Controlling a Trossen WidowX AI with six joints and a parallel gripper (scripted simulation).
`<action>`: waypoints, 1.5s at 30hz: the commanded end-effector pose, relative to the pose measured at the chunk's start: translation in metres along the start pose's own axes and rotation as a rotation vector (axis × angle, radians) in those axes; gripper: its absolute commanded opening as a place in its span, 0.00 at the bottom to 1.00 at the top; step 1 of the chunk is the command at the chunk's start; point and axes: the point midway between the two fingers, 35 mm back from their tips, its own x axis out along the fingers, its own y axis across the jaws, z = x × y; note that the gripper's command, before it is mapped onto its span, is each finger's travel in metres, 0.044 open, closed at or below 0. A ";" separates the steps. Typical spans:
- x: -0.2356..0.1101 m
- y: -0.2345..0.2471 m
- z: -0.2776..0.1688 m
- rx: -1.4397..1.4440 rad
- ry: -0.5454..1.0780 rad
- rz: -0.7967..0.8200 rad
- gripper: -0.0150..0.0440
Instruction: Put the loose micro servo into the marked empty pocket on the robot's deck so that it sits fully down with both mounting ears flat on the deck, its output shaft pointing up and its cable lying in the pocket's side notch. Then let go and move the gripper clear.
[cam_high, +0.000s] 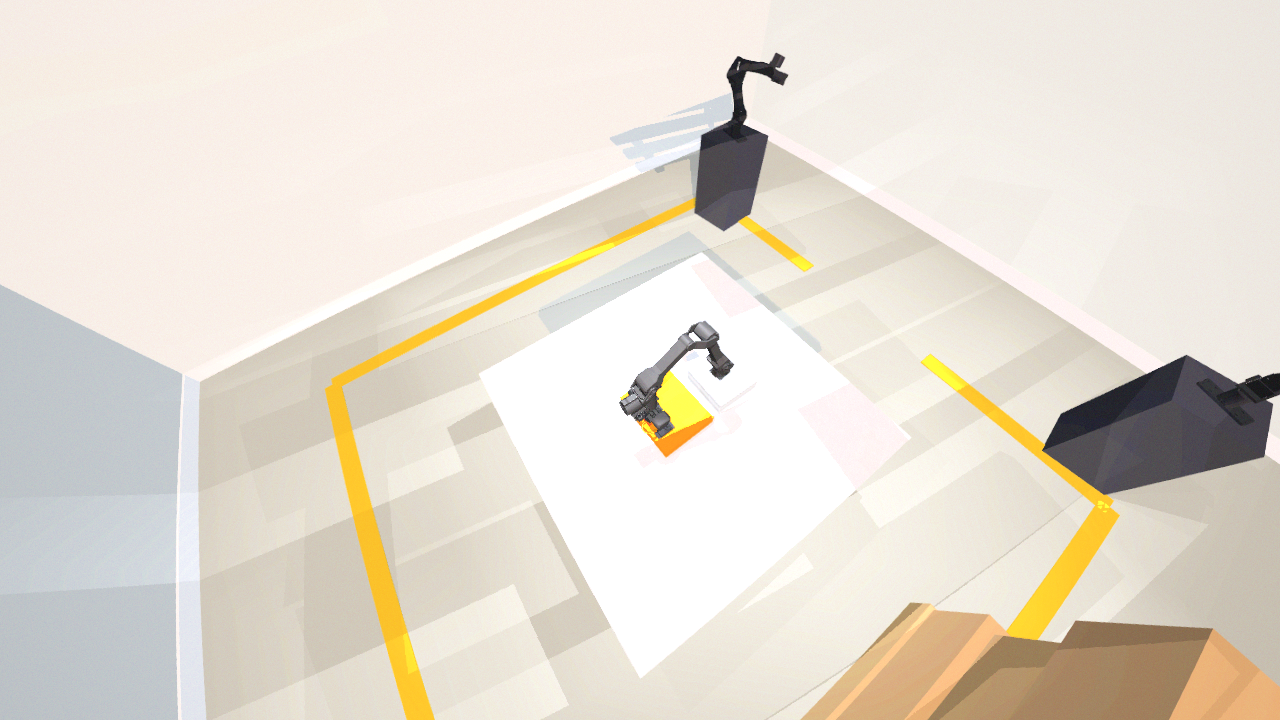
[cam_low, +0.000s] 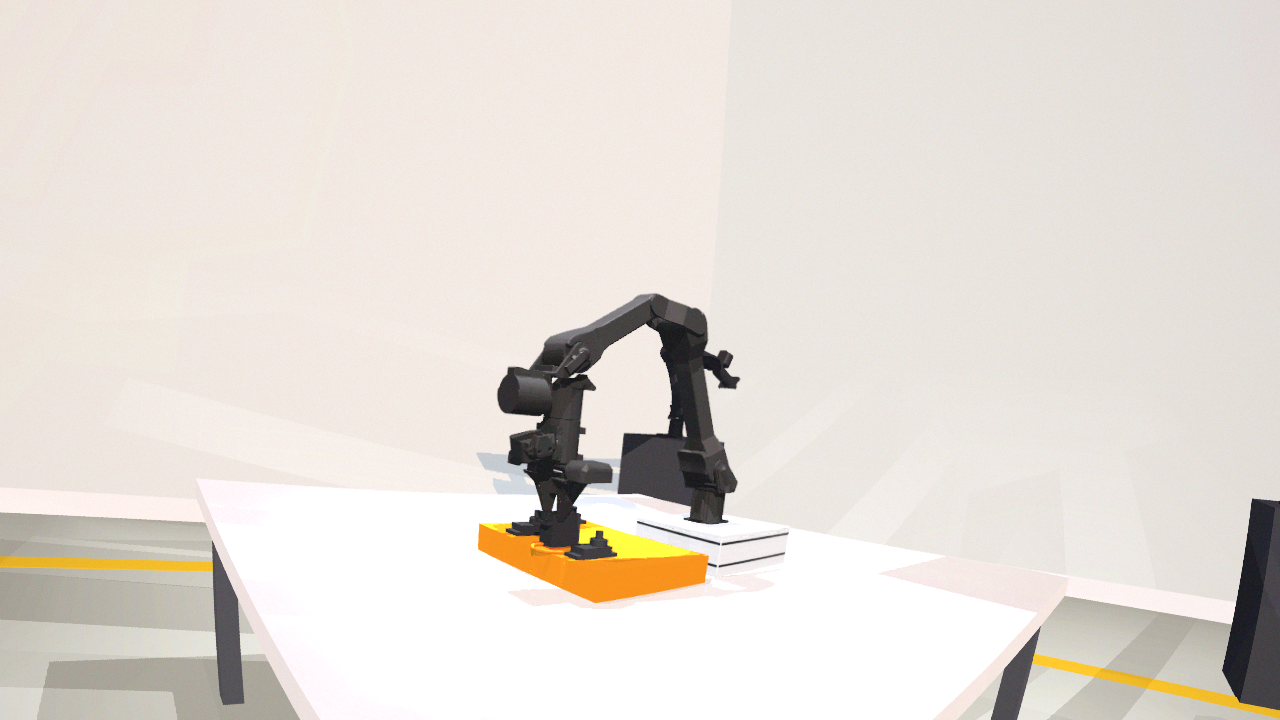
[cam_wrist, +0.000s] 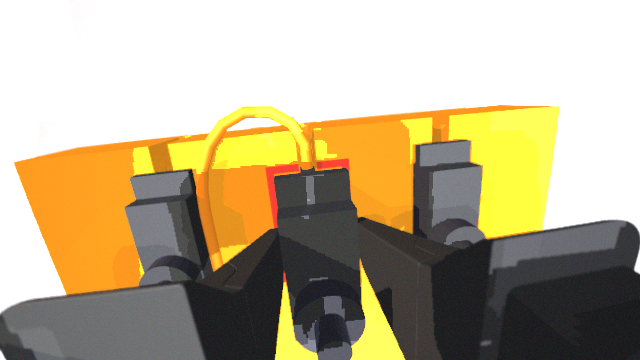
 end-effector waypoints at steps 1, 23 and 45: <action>0.003 0.000 0.000 0.001 -0.001 -0.001 0.25; 0.024 0.000 0.000 0.001 -0.001 -0.001 0.25; 0.036 0.000 -0.001 0.001 -0.001 -0.001 0.57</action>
